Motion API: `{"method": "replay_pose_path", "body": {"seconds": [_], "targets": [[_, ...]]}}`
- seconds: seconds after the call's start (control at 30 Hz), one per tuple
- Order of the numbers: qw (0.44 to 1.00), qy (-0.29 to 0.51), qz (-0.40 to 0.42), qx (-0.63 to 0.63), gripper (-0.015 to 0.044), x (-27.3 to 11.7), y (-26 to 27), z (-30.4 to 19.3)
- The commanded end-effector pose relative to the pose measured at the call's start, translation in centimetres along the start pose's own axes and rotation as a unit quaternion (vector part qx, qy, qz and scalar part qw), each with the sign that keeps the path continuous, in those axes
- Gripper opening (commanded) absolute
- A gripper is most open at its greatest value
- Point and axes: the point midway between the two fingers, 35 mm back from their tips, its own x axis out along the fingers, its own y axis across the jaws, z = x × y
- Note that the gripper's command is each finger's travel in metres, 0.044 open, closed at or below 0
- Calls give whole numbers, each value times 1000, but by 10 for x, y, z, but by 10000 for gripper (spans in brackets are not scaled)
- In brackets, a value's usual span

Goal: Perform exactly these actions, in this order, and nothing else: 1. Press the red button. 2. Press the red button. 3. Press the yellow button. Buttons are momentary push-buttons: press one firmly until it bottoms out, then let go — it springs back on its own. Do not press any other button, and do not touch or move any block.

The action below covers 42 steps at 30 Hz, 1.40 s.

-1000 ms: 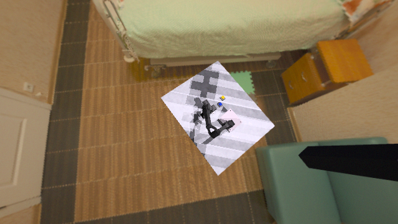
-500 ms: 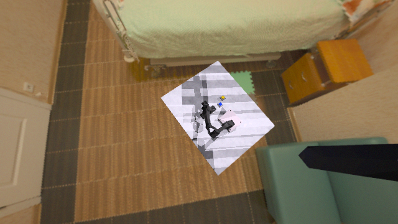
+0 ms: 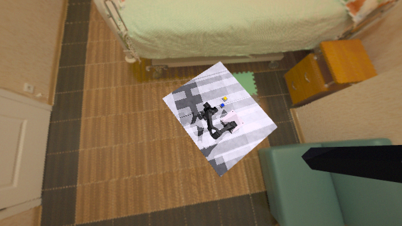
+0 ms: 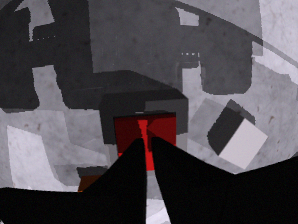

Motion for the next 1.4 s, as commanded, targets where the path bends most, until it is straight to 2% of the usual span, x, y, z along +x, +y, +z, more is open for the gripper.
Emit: {"method": "replay_pose_path", "body": {"seconds": [0.0,0.2,0.37,1.37], "targets": [[1000,1,2,3,20,1,0,-1],[1000,0,0,0,20,-2,0,0],[1000,2,1,3,20,-34,0,-1],[1000,1,2,3,20,1,0,-1]]}}
